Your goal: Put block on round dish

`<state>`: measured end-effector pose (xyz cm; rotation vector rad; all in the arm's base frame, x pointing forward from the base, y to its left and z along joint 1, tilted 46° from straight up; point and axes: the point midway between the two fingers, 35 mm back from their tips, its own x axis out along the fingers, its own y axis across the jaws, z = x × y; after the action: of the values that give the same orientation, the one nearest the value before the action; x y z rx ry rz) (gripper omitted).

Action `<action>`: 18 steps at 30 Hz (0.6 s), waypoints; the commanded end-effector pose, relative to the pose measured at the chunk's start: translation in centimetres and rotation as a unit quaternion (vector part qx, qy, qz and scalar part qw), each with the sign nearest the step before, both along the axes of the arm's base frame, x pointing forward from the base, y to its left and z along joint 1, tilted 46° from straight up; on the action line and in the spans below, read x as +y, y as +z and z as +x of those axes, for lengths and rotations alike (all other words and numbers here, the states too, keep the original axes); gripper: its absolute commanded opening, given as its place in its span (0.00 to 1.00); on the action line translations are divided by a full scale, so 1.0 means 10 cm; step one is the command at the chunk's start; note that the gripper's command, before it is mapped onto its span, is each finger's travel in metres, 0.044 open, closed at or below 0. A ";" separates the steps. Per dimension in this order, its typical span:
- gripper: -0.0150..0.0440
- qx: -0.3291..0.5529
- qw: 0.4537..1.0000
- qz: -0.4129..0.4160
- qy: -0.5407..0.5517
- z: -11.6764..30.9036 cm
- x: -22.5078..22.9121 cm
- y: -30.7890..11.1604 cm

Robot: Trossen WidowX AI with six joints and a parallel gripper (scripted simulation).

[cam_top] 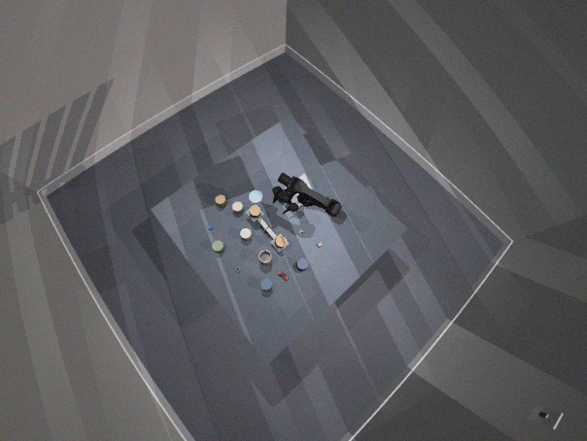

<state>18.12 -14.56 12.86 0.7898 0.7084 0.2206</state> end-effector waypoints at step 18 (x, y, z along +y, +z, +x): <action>1.00 0.217 0.958 0.187 -0.021 0.53 0.32 0.07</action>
<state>22.46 -11.97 13.49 1.1489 1.0099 0.1803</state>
